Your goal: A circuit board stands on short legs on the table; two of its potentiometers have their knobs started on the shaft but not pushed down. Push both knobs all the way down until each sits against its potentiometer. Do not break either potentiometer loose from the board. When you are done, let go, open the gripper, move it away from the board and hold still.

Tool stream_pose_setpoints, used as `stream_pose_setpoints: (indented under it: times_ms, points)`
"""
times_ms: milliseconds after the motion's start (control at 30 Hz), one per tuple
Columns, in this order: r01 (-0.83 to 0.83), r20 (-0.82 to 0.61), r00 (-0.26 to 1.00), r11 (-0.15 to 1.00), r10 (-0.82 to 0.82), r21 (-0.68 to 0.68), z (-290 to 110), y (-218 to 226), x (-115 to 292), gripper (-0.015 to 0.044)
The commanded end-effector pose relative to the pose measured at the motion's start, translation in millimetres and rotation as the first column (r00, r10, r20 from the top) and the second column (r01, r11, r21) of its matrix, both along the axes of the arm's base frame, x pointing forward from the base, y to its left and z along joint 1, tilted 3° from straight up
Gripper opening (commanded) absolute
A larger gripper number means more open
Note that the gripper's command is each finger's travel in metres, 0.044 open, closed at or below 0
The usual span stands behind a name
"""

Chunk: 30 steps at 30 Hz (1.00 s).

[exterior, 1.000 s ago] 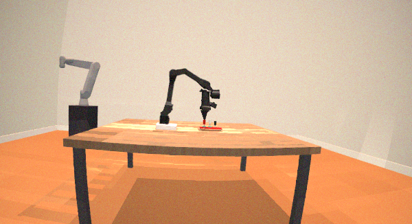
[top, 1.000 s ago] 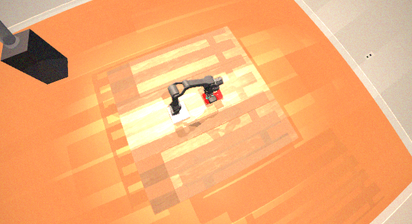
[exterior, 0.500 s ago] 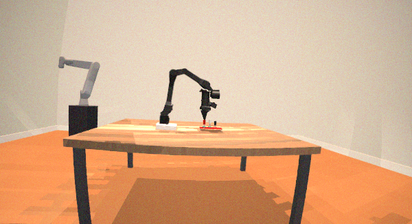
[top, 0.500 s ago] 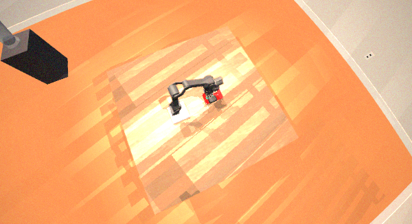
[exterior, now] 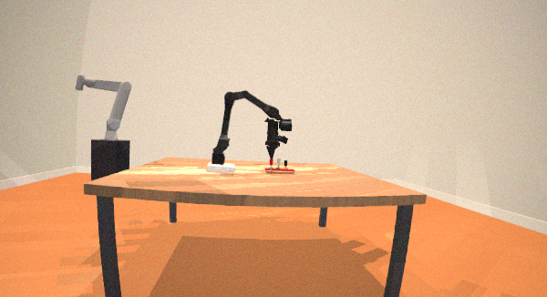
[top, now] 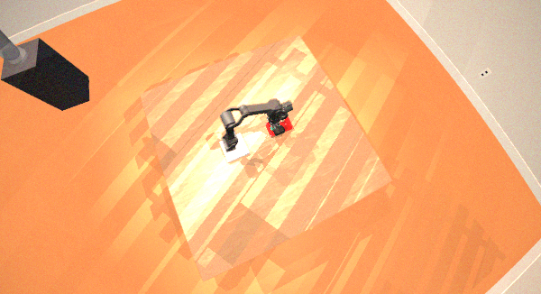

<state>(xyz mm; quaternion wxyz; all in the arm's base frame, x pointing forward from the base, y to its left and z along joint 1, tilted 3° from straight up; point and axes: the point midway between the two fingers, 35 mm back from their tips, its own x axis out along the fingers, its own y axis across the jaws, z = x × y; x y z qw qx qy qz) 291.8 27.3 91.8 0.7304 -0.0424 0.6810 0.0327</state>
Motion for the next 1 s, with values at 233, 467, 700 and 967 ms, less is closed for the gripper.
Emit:
stream_pose_setpoints:
  times_ms: [233,467,700,967]
  points:
    - [0.003,-0.003,1.000,1.000,-0.003,0.003,-5.8,0.4,0.1,0.0000]
    - [0.003,-0.003,1.000,1.000,-0.003,0.003,-6.5,0.4,0.2,0.0000]
    - [0.003,-0.003,1.000,1.000,-0.003,0.003,-7.9,0.3,0.3,0.0000]
    - [0.003,-0.003,1.000,1.000,-0.003,0.003,-8.6,0.3,0.3,0.0000]
